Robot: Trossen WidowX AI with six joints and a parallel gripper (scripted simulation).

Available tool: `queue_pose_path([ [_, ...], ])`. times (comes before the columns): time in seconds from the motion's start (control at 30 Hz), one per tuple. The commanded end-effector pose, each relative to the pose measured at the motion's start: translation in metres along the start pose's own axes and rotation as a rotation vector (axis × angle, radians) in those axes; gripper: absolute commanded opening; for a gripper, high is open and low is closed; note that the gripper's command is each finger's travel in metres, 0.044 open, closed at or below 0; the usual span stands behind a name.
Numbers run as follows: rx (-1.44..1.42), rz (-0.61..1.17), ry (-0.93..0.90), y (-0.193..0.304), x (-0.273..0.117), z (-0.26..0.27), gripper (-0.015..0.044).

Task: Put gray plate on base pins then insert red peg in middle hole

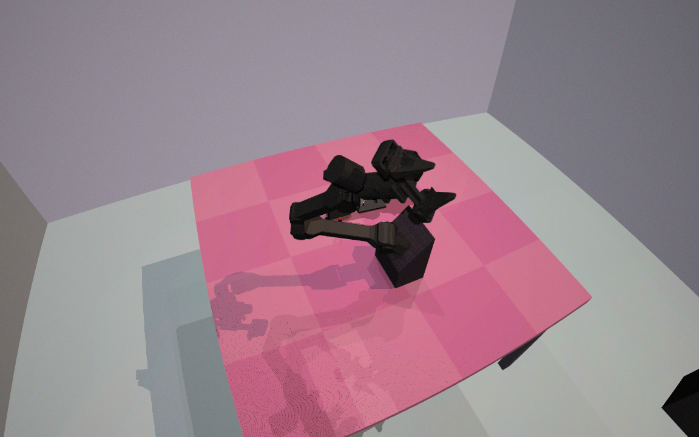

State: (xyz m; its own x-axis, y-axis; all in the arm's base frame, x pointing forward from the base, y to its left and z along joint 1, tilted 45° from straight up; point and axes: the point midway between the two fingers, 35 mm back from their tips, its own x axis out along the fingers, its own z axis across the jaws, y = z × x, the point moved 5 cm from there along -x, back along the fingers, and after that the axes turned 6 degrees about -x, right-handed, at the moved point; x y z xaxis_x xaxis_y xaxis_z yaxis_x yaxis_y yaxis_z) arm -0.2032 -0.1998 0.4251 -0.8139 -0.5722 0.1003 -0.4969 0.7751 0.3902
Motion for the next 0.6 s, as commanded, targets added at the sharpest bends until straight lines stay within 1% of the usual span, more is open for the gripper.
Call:
queue_pose_path([
  [0.0, 0.0, 0.0, 0.0, 0.0, 0.0, 0.0, 0.0426],
  [0.03, 0.008, -0.01, -0.002, -0.002, 0.0, 0.0, 0.044],
  [0.07, 0.032, -0.039, -0.007, -0.009, 0.002, 0.001, 0.044],
  [0.2, 0.214, -0.258, -0.071, -0.063, 0.006, 0.004, 0.044],
  [0.33, 0.389, -0.473, -0.184, -0.12, -0.002, 0.008, 0.044],
  [0.43, 0.367, -0.577, -0.216, -0.151, -0.019, 0.009, 0.044],
  [0.57, 0.442, -0.674, -0.296, -0.178, -0.03, 0.011, 0.044],
])
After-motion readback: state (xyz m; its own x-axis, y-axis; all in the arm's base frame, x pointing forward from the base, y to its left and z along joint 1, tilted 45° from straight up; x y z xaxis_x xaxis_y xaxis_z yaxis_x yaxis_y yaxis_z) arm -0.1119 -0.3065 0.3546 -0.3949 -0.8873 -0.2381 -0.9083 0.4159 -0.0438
